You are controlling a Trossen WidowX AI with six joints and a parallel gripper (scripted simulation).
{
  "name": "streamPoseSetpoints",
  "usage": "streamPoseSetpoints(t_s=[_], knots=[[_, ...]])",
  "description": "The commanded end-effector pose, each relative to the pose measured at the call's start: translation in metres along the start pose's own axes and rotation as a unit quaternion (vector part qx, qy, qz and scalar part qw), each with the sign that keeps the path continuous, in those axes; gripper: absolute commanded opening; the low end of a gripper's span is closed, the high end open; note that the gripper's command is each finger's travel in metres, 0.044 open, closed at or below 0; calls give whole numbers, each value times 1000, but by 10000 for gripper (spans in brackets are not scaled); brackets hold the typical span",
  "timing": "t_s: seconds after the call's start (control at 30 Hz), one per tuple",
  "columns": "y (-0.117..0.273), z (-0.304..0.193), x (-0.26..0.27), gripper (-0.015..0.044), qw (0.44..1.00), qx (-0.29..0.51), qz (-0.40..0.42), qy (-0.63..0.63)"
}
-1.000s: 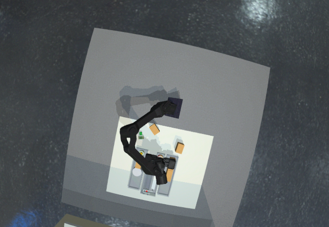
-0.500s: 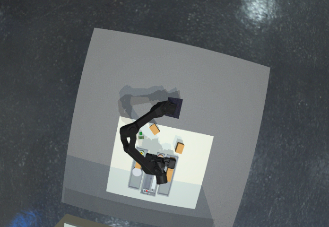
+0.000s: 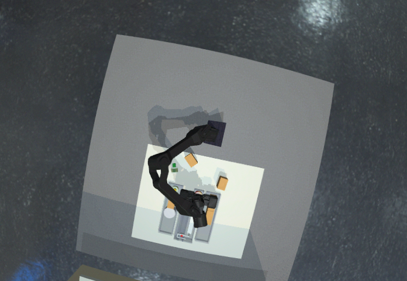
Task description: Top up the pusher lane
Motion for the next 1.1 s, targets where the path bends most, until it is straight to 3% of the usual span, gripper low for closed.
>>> streamPoseSetpoints(t_s=[0.0,0.57,0.93,1.07], knots=[[-1,1,-2,0,1000,-3,-3,-6],[0,-2,0,0,1000,-3,-3,-6],[0,-1,0,289,1000,-3,-3,-6],[3,-1,0,293,1000,-3,-3,-6]])
Point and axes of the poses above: the point midway between the two fingers, 35 mm back from their tips, its own y axis back along the fingers, its own x axis across the jaws, z = x × y, the point moved 1 cm from there along y, back along the fingers, and after that the axes turned 3 degrees about -y, right-handed, at the moved point
